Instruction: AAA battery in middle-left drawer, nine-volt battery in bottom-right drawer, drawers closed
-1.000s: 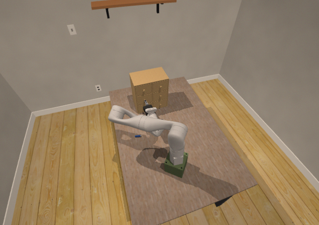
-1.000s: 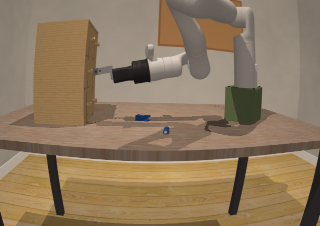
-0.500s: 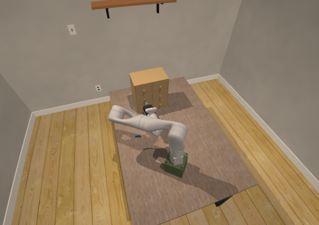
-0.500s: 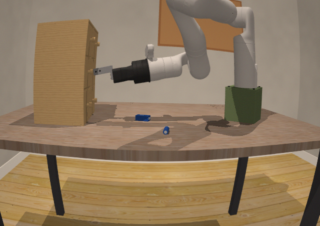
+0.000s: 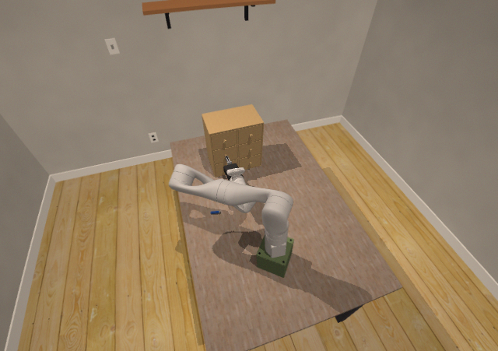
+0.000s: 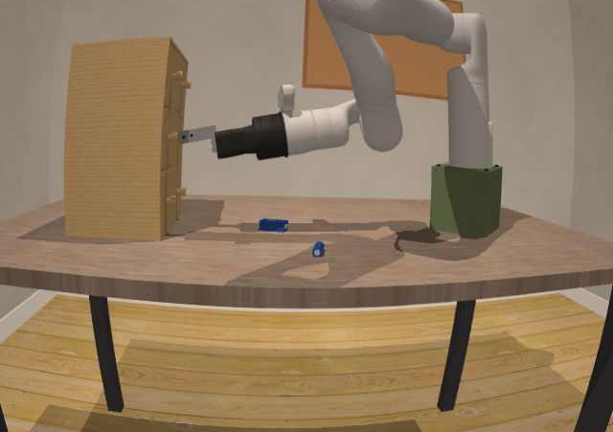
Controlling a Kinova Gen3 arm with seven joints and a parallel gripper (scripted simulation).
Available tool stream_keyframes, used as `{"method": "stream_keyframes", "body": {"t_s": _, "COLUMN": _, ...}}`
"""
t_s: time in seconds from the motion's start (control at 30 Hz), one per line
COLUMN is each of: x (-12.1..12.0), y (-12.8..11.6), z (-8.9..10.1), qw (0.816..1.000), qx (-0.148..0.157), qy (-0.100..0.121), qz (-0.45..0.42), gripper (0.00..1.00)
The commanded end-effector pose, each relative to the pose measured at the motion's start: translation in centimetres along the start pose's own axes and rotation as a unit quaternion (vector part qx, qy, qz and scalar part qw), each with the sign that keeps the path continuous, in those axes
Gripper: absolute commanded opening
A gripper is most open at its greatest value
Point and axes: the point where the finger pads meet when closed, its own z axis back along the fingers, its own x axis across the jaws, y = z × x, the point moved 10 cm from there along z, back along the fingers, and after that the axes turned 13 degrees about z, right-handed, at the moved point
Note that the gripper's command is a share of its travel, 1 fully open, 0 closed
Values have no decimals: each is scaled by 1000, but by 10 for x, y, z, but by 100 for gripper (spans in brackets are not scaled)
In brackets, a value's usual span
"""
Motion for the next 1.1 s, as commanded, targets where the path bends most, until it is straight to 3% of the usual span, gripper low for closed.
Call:
{"method": "stream_keyframes", "body": {"t_s": 0.0, "x": 0, "y": 1, "z": 0, "qw": 1000, "qx": 1, "qy": 0, "qz": 0, "gripper": 0}}
{"method": "stream_keyframes", "body": {"t_s": 0.77, "x": 0, "y": 1, "z": 1, "qw": 1000, "qx": 1, "qy": 0, "qz": 0, "gripper": 0}}
{"method": "stream_keyframes", "body": {"t_s": 1.07, "x": -1, "y": -5, "z": 36, "qw": 1000, "qx": 1, "qy": 0, "qz": 0, "gripper": 0}}
